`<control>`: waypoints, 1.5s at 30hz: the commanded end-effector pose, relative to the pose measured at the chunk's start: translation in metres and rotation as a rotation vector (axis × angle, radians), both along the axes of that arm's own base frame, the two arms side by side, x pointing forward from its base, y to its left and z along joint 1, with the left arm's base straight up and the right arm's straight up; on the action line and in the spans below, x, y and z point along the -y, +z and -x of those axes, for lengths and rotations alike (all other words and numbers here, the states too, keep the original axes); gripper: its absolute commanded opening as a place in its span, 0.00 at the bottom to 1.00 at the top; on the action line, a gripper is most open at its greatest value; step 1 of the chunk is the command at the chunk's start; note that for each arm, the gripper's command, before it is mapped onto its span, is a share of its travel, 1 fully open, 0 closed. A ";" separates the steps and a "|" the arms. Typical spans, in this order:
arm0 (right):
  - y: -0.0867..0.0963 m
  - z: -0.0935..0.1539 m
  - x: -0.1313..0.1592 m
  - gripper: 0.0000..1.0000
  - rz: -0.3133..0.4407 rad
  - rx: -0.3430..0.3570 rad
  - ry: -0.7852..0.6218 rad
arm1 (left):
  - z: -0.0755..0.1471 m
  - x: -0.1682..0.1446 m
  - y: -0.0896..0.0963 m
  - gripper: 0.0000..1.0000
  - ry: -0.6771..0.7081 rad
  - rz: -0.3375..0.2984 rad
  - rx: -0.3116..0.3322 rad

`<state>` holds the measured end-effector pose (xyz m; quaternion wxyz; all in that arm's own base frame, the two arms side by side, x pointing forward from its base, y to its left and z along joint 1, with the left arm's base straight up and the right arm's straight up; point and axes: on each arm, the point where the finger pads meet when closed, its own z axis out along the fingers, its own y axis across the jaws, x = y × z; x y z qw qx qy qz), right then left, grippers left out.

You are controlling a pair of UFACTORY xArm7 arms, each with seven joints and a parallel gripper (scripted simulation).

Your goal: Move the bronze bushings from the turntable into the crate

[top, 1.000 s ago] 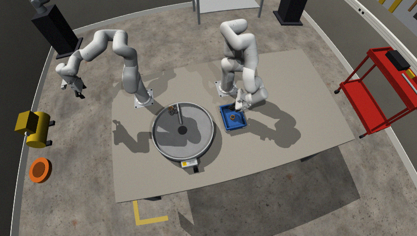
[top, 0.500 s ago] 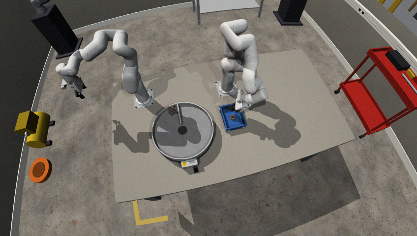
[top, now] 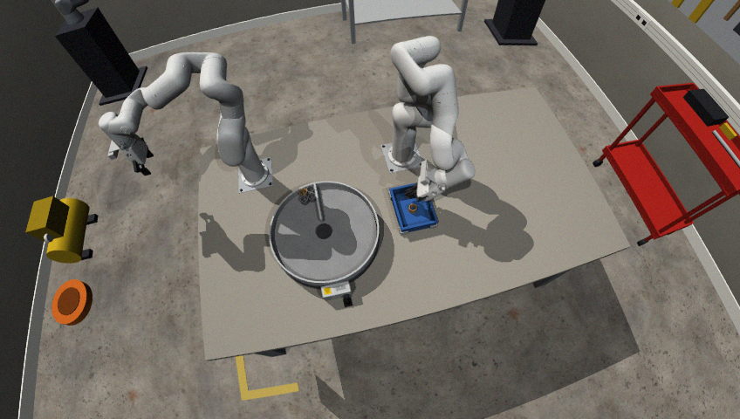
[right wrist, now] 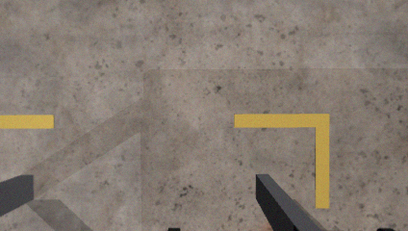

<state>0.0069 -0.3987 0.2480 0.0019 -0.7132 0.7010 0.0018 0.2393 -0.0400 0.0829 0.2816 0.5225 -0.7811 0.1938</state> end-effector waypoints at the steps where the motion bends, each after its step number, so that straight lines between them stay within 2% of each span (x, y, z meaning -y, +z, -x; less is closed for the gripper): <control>1: 0.002 0.000 0.001 1.00 0.005 0.000 0.000 | -0.001 0.000 -0.006 0.00 0.000 0.000 0.002; 17: 0.002 0.000 0.001 1.00 0.005 0.000 0.000 | -0.001 0.000 -0.026 0.00 0.000 0.001 0.002; 45: 0.002 0.000 0.001 1.00 0.005 0.000 0.000 | -0.001 0.000 -0.028 0.00 0.000 0.001 0.002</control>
